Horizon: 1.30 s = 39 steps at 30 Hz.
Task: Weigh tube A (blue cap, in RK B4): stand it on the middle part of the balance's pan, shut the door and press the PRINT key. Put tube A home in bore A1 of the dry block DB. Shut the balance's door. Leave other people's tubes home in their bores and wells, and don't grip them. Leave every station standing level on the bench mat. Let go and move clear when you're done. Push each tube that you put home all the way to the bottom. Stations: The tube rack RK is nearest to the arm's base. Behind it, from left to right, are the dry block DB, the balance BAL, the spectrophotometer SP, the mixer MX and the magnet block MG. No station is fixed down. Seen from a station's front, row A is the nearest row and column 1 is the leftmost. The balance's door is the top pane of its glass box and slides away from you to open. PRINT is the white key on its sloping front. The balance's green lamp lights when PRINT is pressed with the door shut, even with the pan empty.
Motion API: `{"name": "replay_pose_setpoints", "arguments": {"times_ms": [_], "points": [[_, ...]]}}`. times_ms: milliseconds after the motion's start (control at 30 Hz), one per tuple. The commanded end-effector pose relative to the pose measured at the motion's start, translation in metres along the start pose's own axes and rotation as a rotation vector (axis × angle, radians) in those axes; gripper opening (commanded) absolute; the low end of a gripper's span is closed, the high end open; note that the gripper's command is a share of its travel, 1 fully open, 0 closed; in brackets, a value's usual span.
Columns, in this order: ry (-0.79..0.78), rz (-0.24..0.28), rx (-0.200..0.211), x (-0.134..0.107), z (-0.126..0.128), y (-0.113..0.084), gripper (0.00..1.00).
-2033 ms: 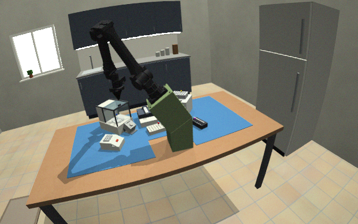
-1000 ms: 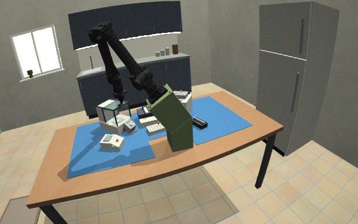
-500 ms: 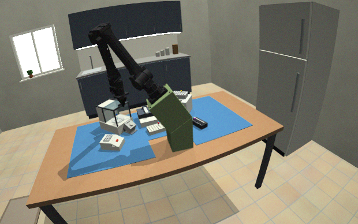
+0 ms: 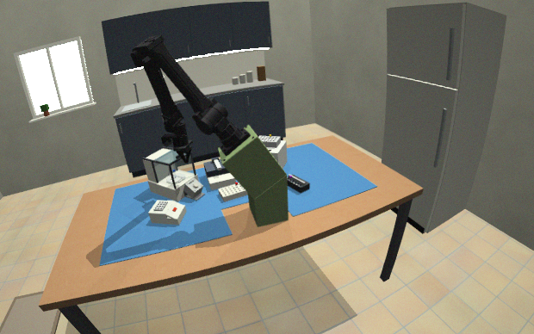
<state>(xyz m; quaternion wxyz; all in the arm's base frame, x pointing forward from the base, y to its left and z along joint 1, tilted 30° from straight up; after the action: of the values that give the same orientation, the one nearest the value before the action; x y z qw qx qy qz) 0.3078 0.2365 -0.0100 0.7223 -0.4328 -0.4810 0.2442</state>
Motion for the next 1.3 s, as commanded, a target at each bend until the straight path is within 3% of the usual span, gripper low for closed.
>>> {"name": "replay_pose_setpoints", "arguments": {"times_ms": [0,1200,1267], "points": [[-0.175,0.008,0.011,-0.005,0.005,0.011,0.00],[-1.195,0.002,0.020,-0.037,0.024,0.040,0.00],[-1.227,-0.002,0.006,-0.032,0.017,0.039,0.00]]}}
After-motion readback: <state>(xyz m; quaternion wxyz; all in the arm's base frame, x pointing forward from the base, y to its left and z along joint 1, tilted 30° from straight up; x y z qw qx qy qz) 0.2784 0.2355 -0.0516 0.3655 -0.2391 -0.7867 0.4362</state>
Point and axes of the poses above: the point where the finger pads meet when closed, its own y axis out along the fingers, its own z axis across the jaws, x = y × z, the point moved 1 cm from there along -y, back along the fingers, and after that the axes turned 4 degrees about -y, right-handed, at the moved point
